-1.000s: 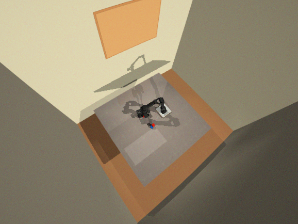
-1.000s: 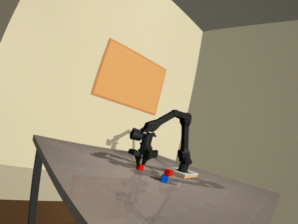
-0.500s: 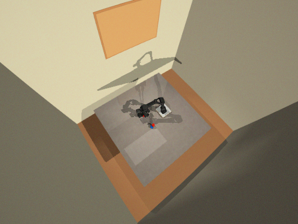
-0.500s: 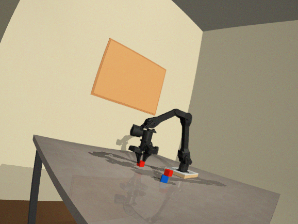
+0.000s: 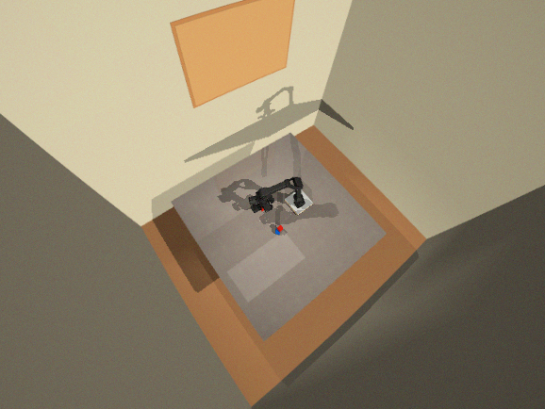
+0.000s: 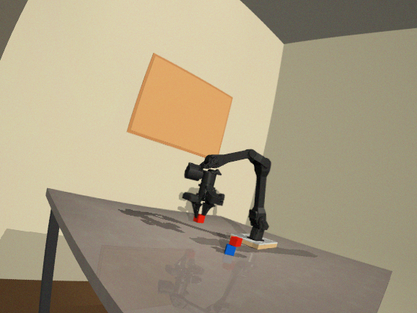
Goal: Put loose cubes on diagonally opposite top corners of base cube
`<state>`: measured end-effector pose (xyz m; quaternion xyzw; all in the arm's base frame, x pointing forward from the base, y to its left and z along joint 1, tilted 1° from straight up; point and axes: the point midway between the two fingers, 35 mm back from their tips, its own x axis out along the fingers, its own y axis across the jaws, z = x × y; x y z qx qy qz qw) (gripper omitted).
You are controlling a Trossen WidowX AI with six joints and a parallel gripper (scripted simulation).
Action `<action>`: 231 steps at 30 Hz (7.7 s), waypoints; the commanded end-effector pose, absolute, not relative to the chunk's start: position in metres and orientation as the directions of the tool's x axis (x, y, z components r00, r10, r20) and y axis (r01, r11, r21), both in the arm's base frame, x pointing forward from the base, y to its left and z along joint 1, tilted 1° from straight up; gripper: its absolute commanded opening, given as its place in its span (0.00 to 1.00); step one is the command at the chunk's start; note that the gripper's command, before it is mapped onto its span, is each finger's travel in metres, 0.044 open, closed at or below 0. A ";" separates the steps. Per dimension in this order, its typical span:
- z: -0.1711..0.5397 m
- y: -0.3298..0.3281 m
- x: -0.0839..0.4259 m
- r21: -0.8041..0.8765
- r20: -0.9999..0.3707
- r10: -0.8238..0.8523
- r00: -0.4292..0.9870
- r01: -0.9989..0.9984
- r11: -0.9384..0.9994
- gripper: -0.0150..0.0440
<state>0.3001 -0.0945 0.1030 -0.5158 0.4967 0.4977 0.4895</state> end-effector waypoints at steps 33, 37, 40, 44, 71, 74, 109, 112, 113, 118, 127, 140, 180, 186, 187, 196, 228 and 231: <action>0.138 -0.029 0.313 -0.034 -0.999 -0.020 0.029 -0.909 0.416 0.43; 0.138 -0.016 0.315 -0.034 -0.999 -0.019 0.029 -0.868 0.496 0.43; 0.137 -0.006 0.316 -0.034 -0.999 -0.018 0.029 -0.833 0.553 0.43; 0.136 0.007 0.317 -0.033 -0.999 -0.017 0.029 -0.780 0.625 0.43; 0.130 0.095 0.309 -0.018 -1.000 -0.010 0.028 -0.288 0.957 0.43; 0.129 0.104 0.306 -0.015 -1.000 -0.009 0.028 -0.224 0.975 0.43; 0.088 0.118 0.302 -0.011 -1.000 -0.008 0.028 -0.116 0.993 0.43; 0.081 0.118 0.303 -0.011 -1.000 -0.008 0.028 -0.118 0.993 0.43; 0.079 0.118 0.303 -0.011 -1.000 -0.008 0.028 -0.118 0.993 0.43; 0.069 0.118 0.303 -0.011 -1.000 -0.008 0.028 -0.120 0.993 0.43; 0.068 0.118 0.303 -0.011 -1.000 -0.008 0.028 -0.121 0.993 0.43; 0.067 0.118 0.304 -0.011 -1.000 -0.008 0.028 -0.124 0.992 0.43; 0.106 0.118 0.302 -0.013 -1.000 -0.010 0.027 -0.121 0.993 0.60; 0.113 0.118 0.302 -0.013 -1.000 -0.010 0.027 -0.121 0.993 0.60; 0.114 0.118 0.302 -0.013 -1.000 -0.010 0.027 -0.121 0.993 0.60; 0.125 0.118 0.302 -0.013 -1.000 -0.010 0.027 -0.121 0.993 0.60; 0.137 0.201 0.246 -0.007 -1.000 -0.006 0.011 -0.125 0.992 0.93; 0.137 0.225 0.222 -0.005 -1.000 -0.004 0.008 -0.125 0.992 0.93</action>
